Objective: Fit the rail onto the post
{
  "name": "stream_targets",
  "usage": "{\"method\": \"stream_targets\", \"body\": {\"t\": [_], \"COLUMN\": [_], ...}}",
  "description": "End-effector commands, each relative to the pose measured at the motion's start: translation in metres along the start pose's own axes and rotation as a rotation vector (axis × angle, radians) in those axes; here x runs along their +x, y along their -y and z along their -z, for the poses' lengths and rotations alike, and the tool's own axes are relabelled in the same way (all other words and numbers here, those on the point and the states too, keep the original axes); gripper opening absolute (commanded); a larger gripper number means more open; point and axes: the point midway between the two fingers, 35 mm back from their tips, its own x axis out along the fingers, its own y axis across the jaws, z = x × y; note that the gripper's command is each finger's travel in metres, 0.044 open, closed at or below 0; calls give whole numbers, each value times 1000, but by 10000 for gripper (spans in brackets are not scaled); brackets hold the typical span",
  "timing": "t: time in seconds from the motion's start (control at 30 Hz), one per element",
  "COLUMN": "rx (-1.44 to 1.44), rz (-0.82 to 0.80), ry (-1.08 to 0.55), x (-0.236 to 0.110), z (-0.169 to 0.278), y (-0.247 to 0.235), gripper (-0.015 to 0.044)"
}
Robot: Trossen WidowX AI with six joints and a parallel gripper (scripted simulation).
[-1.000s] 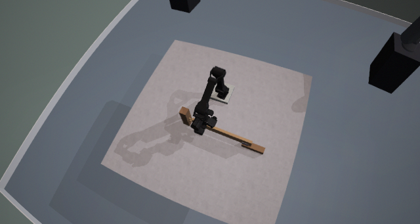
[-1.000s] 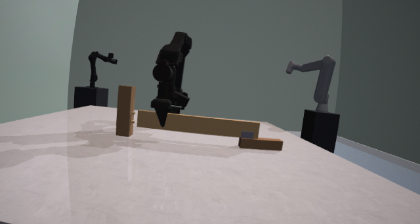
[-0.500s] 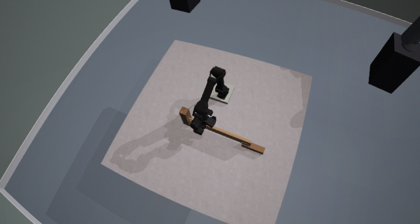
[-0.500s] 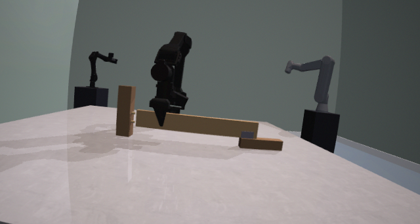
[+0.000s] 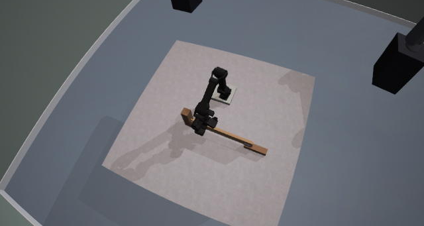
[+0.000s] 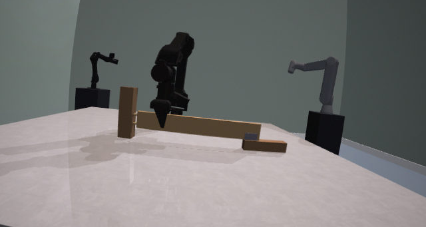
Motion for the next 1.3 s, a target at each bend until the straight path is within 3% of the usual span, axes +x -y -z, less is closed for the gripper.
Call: {"method": "stream_targets", "body": {"t": [0.0,1.27], "rx": [-1,-1], "rz": [1,1], "ry": [0,0], "x": [0,-1], "z": [2,5], "y": [0,0], "gripper": [0,0]}}
